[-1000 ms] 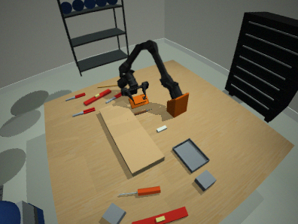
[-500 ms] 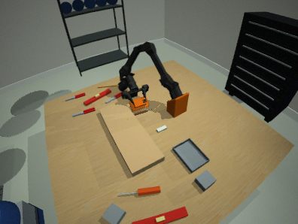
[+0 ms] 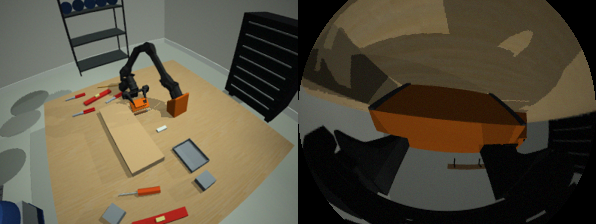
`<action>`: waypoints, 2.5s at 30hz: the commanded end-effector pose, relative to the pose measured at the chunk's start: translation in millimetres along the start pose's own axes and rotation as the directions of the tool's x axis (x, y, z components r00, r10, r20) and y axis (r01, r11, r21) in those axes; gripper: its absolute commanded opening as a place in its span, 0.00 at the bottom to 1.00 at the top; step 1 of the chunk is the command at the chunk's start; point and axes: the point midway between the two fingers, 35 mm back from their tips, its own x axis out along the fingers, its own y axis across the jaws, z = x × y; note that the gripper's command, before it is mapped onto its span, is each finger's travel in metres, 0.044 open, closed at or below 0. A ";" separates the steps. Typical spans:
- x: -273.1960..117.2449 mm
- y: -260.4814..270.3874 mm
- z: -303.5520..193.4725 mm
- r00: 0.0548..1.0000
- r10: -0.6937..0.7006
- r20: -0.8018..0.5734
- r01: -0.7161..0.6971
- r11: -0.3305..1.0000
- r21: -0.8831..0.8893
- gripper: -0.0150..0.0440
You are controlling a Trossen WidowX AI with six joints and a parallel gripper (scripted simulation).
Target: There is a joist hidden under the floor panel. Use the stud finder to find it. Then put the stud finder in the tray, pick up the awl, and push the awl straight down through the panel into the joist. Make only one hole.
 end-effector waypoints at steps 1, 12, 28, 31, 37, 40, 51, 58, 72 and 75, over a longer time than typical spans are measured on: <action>-0.1 0.6 2.0 1.000 0.001 -0.001 -0.001 1.000 -0.001 0.83; -2.6 -0.1 5.4 1.000 0.001 -0.001 -0.001 1.000 -0.001 0.90; -2.6 -0.1 5.4 1.000 0.001 -0.001 -0.001 1.000 -0.001 0.90; -2.6 -0.1 5.4 1.000 0.001 -0.001 -0.001 1.000 -0.001 0.90; -2.6 -0.1 5.4 1.000 0.001 -0.001 -0.001 1.000 -0.001 0.90; -2.6 -0.1 5.4 1.000 0.001 -0.001 -0.001 1.000 -0.001 0.90; -2.6 -0.1 5.4 1.000 0.001 -0.001 -0.001 1.000 -0.001 0.90; -2.6 -0.1 5.4 1.000 0.001 -0.001 -0.001 1.000 -0.001 0.90; -2.6 -0.1 5.4 1.000 0.001 -0.001 -0.001 1.000 -0.001 0.90; -2.6 -0.1 5.4 1.000 0.001 -0.001 -0.001 1.000 -0.001 0.90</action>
